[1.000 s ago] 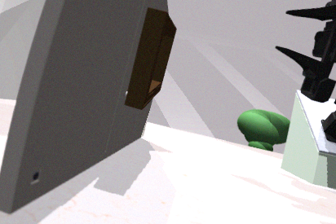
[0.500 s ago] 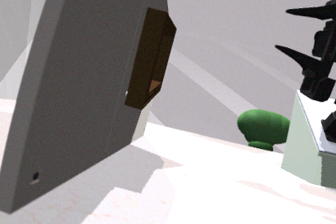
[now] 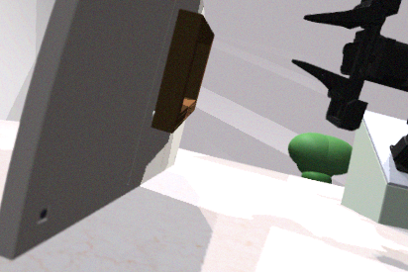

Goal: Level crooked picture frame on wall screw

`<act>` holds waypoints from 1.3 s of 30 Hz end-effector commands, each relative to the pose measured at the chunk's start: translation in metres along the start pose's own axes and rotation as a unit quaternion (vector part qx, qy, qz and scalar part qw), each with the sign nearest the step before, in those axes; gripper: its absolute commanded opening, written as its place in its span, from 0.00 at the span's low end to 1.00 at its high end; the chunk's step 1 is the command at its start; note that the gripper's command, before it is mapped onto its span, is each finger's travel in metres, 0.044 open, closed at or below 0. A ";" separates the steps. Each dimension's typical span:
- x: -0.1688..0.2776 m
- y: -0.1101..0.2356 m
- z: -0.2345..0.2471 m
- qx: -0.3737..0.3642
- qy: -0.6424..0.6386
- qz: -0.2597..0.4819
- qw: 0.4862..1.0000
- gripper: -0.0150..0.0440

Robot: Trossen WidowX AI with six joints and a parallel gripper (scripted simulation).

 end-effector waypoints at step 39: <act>-0.007 -0.093 -0.018 0.007 -0.013 0.014 1.000 0.69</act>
Point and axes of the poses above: the point midway between the two fingers, 35 mm back from their tips, its own y axis back along the fingers, its own z axis across the jaws, x = y × z, the point moved 3 cm from there along y, back along the fingers
